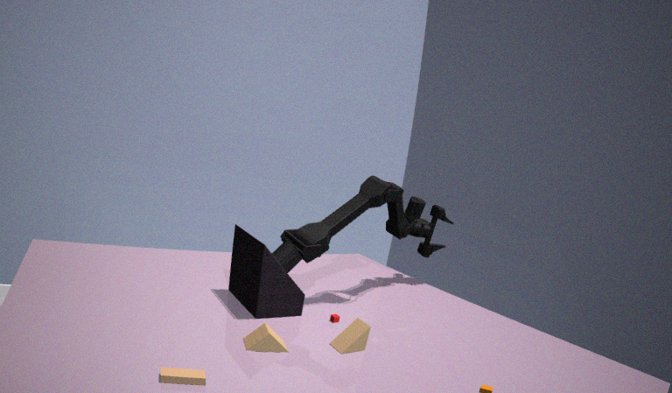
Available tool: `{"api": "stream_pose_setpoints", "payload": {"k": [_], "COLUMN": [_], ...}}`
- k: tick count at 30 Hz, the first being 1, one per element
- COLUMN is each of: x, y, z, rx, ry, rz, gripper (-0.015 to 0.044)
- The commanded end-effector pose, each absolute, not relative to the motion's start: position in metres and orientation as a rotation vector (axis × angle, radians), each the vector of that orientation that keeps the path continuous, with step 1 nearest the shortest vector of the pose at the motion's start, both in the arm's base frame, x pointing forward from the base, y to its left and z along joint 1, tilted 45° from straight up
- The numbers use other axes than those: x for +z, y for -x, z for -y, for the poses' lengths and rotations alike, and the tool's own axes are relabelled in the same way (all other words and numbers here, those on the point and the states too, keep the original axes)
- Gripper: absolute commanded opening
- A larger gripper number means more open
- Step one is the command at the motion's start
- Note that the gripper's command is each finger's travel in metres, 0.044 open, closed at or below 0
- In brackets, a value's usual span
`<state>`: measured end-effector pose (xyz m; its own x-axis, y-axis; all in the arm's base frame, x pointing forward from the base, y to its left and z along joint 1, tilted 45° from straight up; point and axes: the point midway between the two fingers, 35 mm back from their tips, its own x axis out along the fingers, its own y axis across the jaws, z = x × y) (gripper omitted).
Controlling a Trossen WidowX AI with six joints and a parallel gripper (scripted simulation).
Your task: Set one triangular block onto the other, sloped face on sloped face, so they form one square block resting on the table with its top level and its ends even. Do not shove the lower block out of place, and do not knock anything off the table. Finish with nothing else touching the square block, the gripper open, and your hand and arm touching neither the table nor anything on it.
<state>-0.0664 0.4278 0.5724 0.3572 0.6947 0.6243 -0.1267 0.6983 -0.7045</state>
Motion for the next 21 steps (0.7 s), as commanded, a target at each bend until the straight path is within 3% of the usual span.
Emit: {"api": "stream_pose_setpoints", "payload": {"k": [1,21], "x": [0.56,0.483], "y": [0.027,-0.201], "z": [-0.445,-0.459], "rx": [0.567,0.51], "ry": [0.65,0.789], "rz": [1.051,0.739], "gripper": [0.044,0.044]}}
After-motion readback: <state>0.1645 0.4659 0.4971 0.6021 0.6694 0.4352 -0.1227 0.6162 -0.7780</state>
